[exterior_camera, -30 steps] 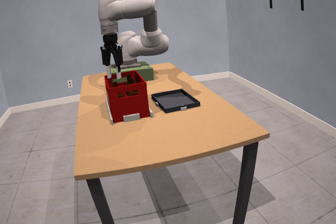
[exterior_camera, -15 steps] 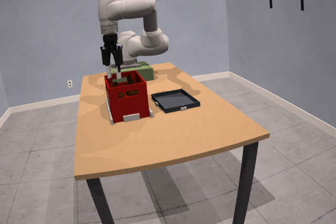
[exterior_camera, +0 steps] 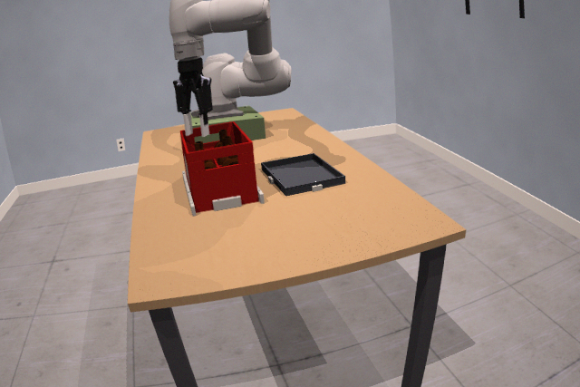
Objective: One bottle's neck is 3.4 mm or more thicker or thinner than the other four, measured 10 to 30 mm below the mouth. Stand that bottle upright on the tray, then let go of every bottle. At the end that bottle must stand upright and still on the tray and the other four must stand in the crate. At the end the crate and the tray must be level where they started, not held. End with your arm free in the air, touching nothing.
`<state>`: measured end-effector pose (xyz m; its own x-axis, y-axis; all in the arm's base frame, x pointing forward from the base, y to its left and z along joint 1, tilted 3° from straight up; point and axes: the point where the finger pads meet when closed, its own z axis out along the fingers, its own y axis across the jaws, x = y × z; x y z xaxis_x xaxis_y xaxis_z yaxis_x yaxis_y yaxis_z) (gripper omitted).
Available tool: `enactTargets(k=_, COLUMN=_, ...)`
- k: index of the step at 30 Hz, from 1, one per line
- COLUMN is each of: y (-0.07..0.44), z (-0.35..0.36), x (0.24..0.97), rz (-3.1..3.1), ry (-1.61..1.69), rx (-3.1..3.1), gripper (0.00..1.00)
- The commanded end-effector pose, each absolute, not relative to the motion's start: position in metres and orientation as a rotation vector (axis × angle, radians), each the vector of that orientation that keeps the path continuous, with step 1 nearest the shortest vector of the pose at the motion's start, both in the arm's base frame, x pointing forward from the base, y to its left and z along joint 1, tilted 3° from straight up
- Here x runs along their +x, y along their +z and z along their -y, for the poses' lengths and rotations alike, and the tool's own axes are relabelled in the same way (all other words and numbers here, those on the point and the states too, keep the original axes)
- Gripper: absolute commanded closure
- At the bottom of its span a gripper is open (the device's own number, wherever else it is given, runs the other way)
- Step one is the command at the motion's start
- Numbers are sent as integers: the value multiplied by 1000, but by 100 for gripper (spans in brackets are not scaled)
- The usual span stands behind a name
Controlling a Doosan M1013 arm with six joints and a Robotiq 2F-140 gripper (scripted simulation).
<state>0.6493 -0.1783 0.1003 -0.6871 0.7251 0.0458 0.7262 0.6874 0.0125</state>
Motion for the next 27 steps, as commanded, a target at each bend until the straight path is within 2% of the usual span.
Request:
enactTargets(k=1, y=98, z=176, x=649, rz=2856, ry=-43, rx=-1215, gripper=62)
enactTargets(k=27, y=82, z=175, x=649, rz=2856, ry=-43, rx=-1215, gripper=62)
